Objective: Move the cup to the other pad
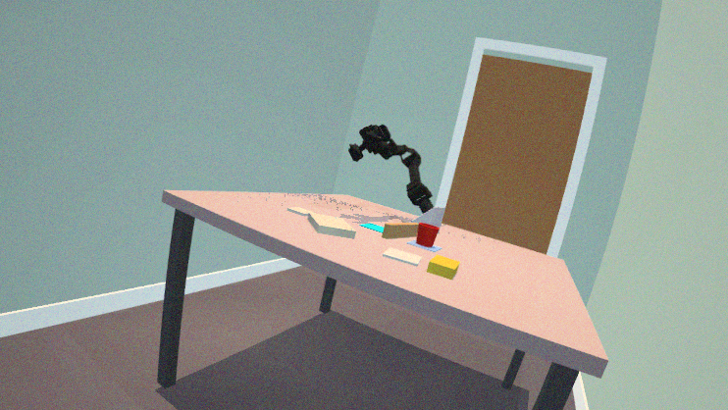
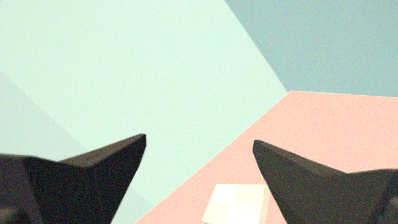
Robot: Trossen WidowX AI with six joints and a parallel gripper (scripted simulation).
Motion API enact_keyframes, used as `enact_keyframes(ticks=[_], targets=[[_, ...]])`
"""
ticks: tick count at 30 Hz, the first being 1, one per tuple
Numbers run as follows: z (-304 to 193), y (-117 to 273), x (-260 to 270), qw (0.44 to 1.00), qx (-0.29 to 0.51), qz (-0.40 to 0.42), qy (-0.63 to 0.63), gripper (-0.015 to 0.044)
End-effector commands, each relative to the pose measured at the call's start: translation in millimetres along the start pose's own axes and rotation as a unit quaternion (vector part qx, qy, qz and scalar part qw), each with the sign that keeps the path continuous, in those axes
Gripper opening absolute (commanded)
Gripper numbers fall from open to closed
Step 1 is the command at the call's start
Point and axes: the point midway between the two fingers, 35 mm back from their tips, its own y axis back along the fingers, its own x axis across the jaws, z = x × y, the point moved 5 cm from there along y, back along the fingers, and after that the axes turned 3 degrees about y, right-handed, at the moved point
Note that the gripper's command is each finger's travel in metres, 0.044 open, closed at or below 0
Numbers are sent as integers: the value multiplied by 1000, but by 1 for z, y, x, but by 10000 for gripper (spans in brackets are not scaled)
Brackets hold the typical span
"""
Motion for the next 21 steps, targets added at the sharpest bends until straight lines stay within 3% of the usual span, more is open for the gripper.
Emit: enact_keyframes(ticks=[1, 10, 21], targets=[[-1, -2, 1, 1000, 5, 1, -5, 374], [-87, -61, 50, 945, 270, -38, -182, 148], [-210, -69, 122, 798, 506, -242, -221, 148]])
